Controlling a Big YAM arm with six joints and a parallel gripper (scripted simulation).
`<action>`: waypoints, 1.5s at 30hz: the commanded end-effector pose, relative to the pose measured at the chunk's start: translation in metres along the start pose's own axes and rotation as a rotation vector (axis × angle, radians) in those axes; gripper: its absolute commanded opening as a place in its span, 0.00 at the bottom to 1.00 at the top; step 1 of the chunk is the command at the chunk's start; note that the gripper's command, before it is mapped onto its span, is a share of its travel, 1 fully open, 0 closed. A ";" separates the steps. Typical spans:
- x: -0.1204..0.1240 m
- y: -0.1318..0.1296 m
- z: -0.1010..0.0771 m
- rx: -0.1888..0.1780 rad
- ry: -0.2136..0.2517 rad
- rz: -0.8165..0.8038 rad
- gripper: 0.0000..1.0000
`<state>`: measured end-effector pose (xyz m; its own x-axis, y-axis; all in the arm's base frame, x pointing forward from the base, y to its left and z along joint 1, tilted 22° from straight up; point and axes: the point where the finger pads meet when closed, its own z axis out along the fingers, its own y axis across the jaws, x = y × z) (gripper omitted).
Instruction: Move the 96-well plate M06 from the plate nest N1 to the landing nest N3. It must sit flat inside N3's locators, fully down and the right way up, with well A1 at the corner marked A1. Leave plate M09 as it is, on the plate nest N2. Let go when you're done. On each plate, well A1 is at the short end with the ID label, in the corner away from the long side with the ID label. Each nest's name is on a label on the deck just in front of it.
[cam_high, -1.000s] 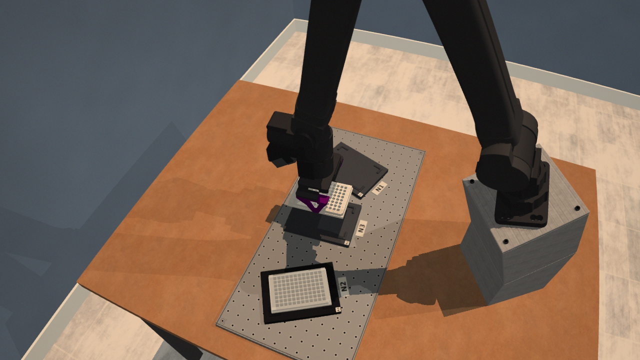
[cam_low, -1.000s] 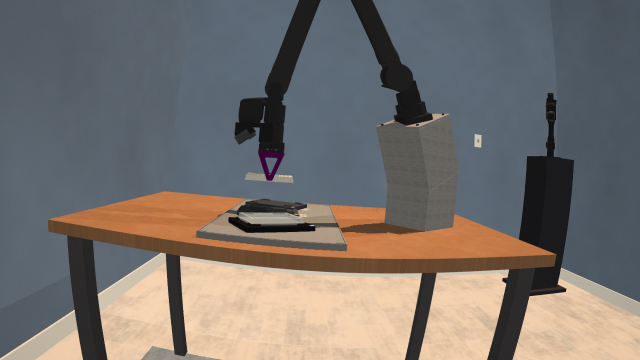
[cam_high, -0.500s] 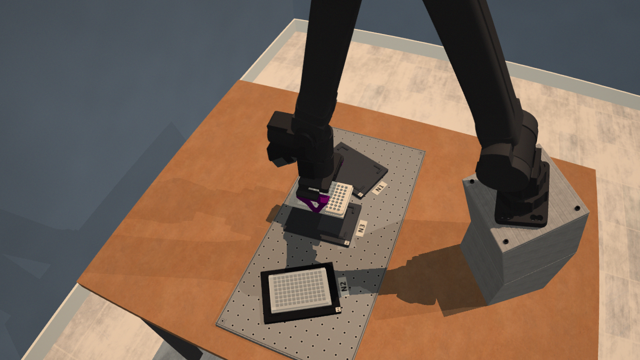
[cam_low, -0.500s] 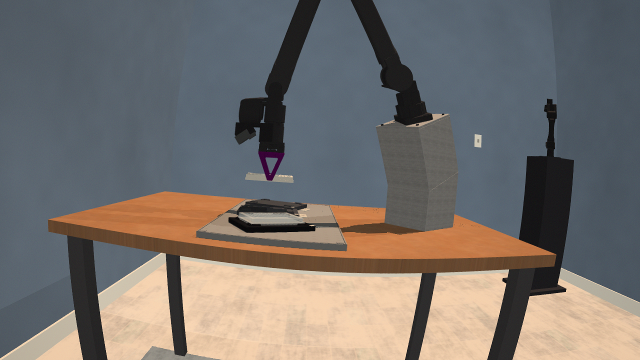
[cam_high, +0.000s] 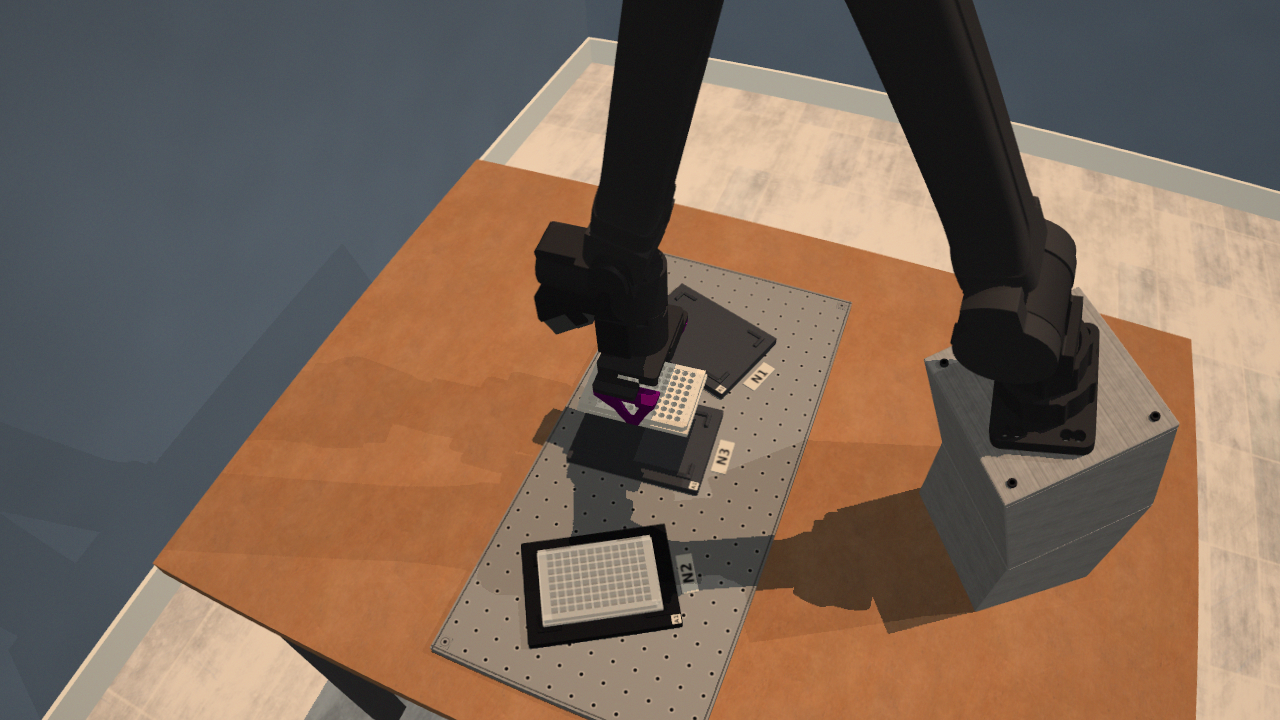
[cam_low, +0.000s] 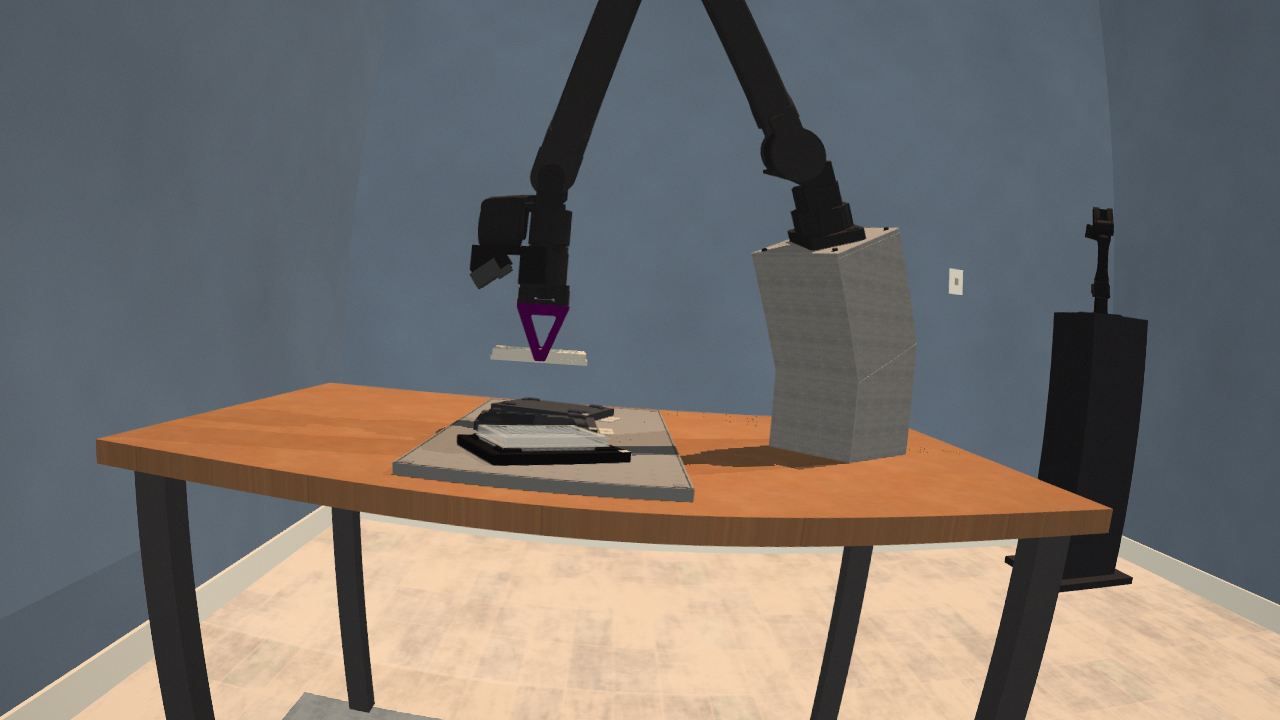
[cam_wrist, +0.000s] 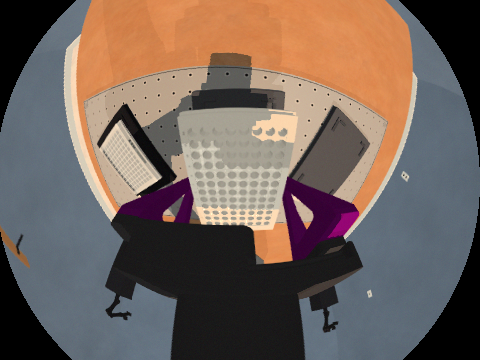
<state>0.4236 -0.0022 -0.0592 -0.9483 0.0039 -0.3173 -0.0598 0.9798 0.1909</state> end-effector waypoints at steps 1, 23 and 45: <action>-0.006 -0.008 0.004 0.006 -0.020 0.010 0.00; -0.012 0.002 0.039 0.001 -0.024 -0.003 0.00; -0.008 0.003 0.070 0.000 -0.018 -0.001 0.00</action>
<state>0.4419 0.0098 -0.1216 -0.9504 0.0043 -0.3109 -0.0584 0.9796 0.1921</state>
